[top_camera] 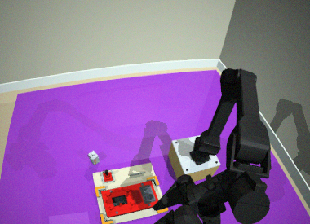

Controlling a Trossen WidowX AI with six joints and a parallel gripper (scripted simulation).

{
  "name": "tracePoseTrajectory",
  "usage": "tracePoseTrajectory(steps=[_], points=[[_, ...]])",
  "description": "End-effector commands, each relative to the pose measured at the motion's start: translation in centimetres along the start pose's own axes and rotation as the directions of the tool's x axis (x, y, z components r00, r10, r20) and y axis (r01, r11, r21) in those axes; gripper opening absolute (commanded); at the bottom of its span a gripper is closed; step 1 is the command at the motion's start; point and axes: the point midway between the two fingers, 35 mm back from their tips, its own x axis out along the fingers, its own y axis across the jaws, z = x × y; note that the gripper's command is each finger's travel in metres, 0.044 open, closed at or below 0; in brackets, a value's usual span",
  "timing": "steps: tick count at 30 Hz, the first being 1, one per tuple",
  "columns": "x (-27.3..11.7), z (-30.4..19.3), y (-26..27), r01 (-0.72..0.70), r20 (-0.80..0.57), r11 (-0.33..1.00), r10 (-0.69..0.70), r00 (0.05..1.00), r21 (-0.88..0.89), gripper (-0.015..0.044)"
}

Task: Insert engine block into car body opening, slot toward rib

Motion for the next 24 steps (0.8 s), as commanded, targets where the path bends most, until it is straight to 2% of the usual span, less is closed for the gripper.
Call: tracePoseTrajectory(steps=[1,12,24], points=[[1.9,-0.8,0.4,-0.057,-0.004,0.997,0.057,0.998,0.056,0.044],[7.6,-4.0,3.0,-0.228,-0.014,0.942,0.239,0.971,0.245,0.044],[13.5,-8.0,7.6,-0.398,0.024,0.786,0.44,0.898,0.473,0.044]])
